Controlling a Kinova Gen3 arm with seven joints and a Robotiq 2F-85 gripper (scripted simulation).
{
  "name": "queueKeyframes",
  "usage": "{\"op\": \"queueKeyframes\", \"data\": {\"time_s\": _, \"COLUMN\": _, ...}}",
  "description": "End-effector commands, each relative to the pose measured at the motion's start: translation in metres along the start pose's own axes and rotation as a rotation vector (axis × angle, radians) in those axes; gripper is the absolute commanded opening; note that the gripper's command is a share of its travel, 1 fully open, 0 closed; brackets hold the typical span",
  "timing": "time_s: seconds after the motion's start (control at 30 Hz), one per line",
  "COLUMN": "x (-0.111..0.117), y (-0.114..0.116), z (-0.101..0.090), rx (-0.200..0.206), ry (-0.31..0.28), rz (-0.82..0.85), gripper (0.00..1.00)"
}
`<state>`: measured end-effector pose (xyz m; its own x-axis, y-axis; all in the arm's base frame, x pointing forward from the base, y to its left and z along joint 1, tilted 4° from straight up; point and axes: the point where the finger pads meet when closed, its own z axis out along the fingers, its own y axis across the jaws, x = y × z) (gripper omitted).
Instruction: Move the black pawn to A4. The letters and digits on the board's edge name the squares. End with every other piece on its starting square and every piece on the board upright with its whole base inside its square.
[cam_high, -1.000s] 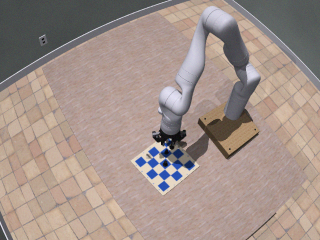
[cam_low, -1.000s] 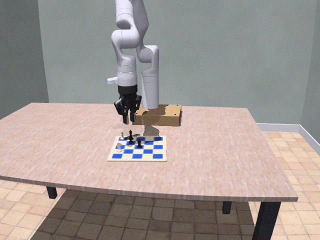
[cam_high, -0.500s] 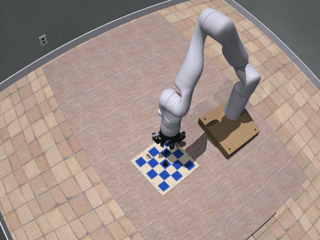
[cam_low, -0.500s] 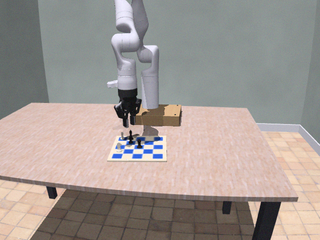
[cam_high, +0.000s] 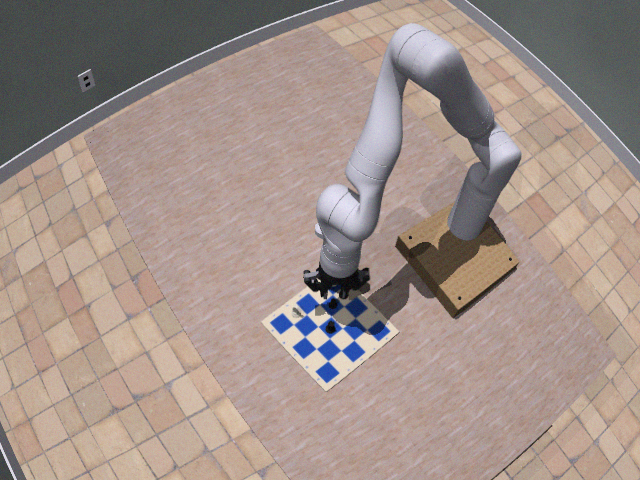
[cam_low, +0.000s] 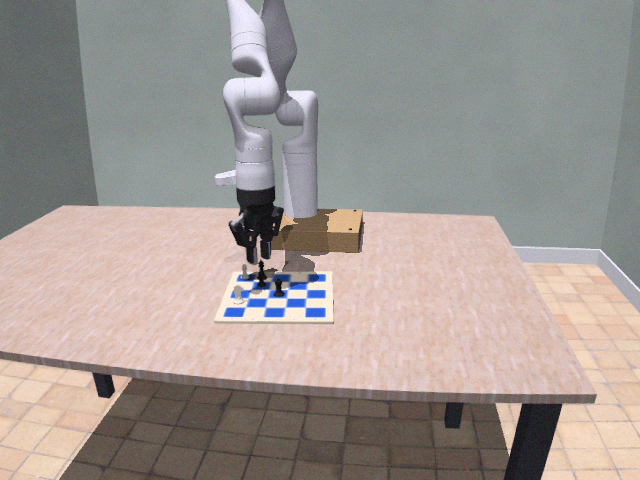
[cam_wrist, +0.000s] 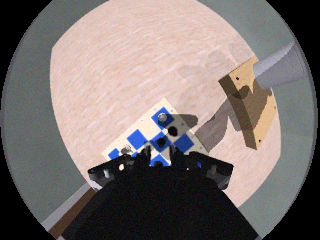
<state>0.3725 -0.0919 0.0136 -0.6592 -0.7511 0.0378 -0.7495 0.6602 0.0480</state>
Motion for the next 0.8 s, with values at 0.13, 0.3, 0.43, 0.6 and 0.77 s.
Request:
{"op": "queueKeyframes", "data": {"time_s": 0.13, "x": 0.0001, "y": 0.0019, "z": 0.0095, "rx": -0.006, "ry": 0.003, "rz": -0.002, "gripper": 0.34}}
{"op": "queueKeyframes", "data": {"time_s": 0.3, "x": 0.0001, "y": 0.0019, "z": 0.0119, "rx": -0.006, "ry": 0.003, "rz": -0.002, "gripper": 0.34}}
{"op": "queueKeyframes", "data": {"time_s": 0.43, "x": 0.0001, "y": 0.0019, "z": 0.0139, "rx": -0.006, "ry": 0.003, "rz": -0.002, "gripper": 0.34}}
{"op": "queueKeyframes", "data": {"time_s": 0.6, "x": 0.0001, "y": 0.0019, "z": 0.0149, "rx": -0.006, "ry": 0.003, "rz": -0.002, "gripper": 0.34}}
{"op": "queueKeyframes", "data": {"time_s": 0.77, "x": 0.0001, "y": 0.0019, "z": 0.015, "rx": -0.006, "ry": 0.003, "rz": -0.002, "gripper": 0.34}}
